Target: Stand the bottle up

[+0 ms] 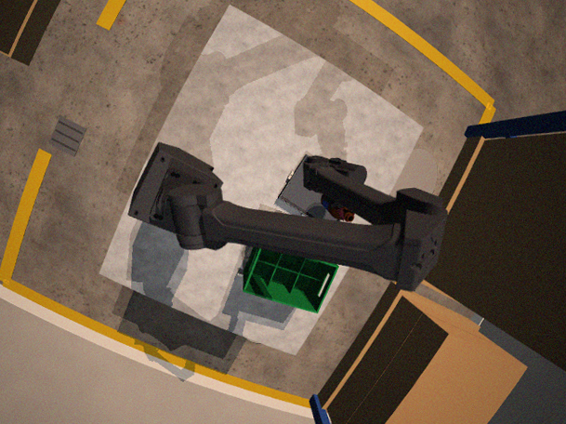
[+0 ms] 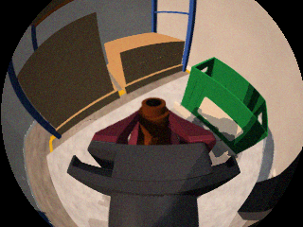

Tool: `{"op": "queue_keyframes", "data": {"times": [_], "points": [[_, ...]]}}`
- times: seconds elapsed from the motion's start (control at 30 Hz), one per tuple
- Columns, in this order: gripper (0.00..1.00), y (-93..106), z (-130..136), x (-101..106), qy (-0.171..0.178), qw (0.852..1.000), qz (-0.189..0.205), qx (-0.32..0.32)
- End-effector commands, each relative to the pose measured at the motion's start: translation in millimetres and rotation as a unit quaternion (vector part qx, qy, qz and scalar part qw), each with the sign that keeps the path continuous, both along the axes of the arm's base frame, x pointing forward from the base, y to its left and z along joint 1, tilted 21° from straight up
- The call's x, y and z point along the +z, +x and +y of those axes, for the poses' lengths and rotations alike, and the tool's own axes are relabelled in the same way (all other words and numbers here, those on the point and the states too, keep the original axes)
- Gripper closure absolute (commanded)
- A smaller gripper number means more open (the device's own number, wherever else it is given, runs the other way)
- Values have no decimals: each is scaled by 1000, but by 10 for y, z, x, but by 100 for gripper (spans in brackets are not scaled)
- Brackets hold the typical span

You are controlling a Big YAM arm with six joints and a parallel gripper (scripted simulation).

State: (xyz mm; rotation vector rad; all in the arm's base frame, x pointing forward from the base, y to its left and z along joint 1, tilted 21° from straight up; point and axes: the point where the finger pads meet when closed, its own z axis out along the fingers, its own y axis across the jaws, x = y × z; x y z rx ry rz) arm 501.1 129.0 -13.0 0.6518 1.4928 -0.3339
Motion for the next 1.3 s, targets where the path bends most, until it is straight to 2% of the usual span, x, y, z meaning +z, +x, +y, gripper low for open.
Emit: {"op": "queue_keyframes", "data": {"times": [0.0, 1.27], "points": [[100, 30, -37, -33, 2, 1000, -9, -4], [100, 156, -55, -374, 2, 1000, -9, -5]]}}
